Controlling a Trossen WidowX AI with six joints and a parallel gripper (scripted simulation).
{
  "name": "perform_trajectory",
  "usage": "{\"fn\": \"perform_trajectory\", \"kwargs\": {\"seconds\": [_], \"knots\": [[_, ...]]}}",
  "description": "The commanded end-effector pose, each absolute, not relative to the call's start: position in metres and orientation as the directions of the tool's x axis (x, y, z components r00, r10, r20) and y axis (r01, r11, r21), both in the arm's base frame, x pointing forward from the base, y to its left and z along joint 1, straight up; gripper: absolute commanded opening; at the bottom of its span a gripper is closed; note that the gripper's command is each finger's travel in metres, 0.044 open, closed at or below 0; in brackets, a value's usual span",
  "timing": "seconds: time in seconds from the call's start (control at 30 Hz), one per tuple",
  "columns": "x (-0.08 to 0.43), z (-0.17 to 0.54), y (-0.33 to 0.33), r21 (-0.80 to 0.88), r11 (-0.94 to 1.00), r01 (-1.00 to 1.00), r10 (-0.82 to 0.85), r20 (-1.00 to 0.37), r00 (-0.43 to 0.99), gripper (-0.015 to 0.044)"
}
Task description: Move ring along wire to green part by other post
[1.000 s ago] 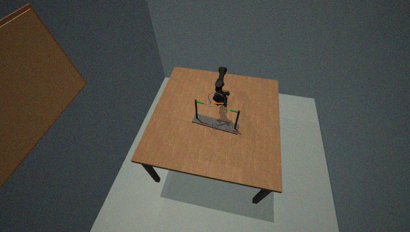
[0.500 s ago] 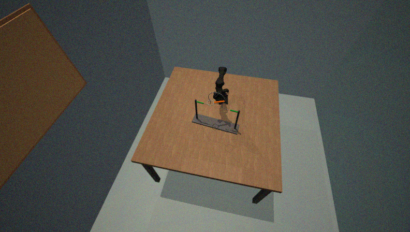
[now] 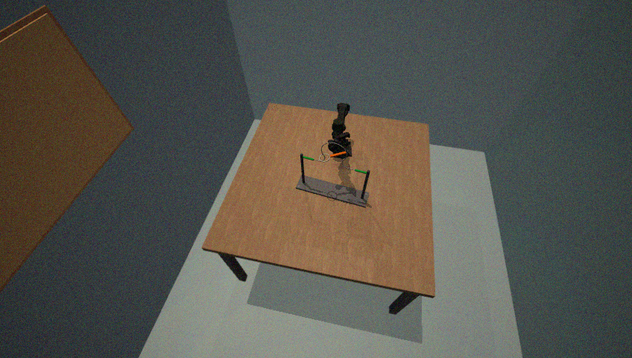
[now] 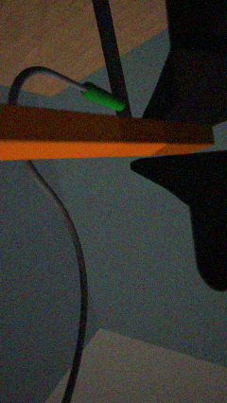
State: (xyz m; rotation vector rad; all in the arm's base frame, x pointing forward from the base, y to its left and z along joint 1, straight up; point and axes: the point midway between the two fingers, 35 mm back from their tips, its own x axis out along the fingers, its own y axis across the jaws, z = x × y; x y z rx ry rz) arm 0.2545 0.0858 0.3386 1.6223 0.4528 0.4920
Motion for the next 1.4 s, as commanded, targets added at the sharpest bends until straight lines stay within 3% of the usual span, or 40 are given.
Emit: {"fn": "perform_trajectory", "kwargs": {"seconds": [0.0,0.73,1.37], "knots": [[0.253,0.351,0.085,0.988,-0.151,-0.005,0.559,0.090,0.824,-0.0150],[0.251,0.394,0.069,0.929,-0.369,0.002,0.537,0.212,0.816,-0.0150],[0.257,0.401,0.068,0.960,-0.278,0.037,0.521,0.118,0.846,-0.0150]]}}
